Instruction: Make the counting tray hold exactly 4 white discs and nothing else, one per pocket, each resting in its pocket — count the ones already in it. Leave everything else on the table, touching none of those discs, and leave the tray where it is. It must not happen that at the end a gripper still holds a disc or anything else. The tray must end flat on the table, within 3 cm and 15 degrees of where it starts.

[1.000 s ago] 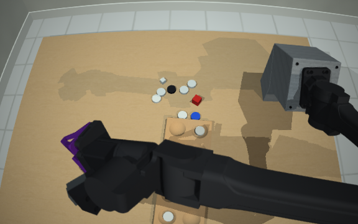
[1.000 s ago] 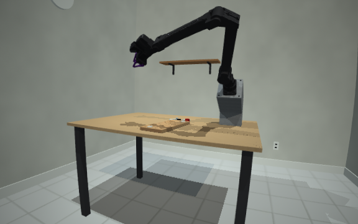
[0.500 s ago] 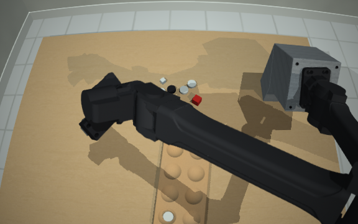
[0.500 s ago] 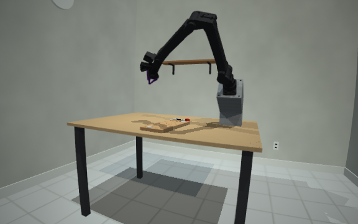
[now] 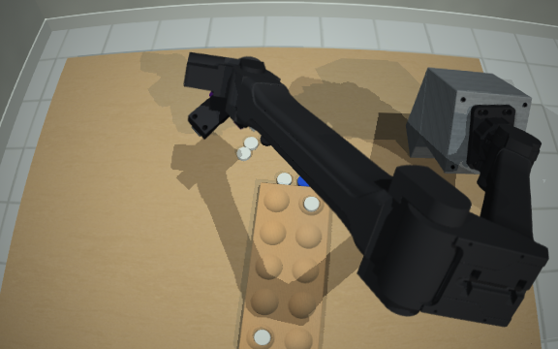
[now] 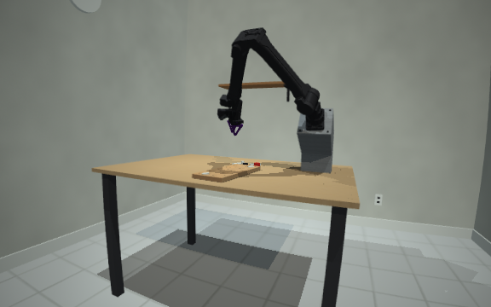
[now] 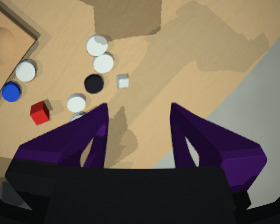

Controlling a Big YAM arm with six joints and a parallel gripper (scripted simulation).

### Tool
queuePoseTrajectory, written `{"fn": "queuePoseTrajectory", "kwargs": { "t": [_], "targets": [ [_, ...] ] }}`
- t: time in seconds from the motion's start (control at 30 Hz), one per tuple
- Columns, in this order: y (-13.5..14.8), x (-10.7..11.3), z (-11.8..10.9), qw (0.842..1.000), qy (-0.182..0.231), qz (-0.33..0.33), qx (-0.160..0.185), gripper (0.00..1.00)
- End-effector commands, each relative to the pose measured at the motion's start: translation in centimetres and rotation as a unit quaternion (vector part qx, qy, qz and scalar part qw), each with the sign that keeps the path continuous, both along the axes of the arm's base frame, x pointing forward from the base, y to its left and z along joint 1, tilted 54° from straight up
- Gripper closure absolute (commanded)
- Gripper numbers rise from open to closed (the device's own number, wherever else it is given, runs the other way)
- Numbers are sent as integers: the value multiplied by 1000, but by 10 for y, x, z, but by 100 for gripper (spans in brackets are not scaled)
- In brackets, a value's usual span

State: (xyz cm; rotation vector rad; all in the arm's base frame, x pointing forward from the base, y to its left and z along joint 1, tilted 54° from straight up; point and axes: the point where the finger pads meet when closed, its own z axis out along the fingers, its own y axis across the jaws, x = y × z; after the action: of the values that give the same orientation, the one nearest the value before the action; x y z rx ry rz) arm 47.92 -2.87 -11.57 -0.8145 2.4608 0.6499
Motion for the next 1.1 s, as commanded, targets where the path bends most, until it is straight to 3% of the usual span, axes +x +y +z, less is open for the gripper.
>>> {"fn": "queuePoseTrajectory", "kwargs": {
  "t": [0.0,0.1,0.23,0.43,0.53,0.57,1.07],
  "targets": [
    [-19,-9,-24,999,-4,31,8,55],
    [-10,-46,-60,997,23,52,54,55],
    [6,-94,-91,991,53,64,108,55],
    [15,-120,-109,985,62,70,147,55],
    [17,-123,-110,984,63,70,151,55],
    [13,-115,-101,985,50,73,146,55],
    [17,-123,-111,984,56,73,151,55]
  ]
}}
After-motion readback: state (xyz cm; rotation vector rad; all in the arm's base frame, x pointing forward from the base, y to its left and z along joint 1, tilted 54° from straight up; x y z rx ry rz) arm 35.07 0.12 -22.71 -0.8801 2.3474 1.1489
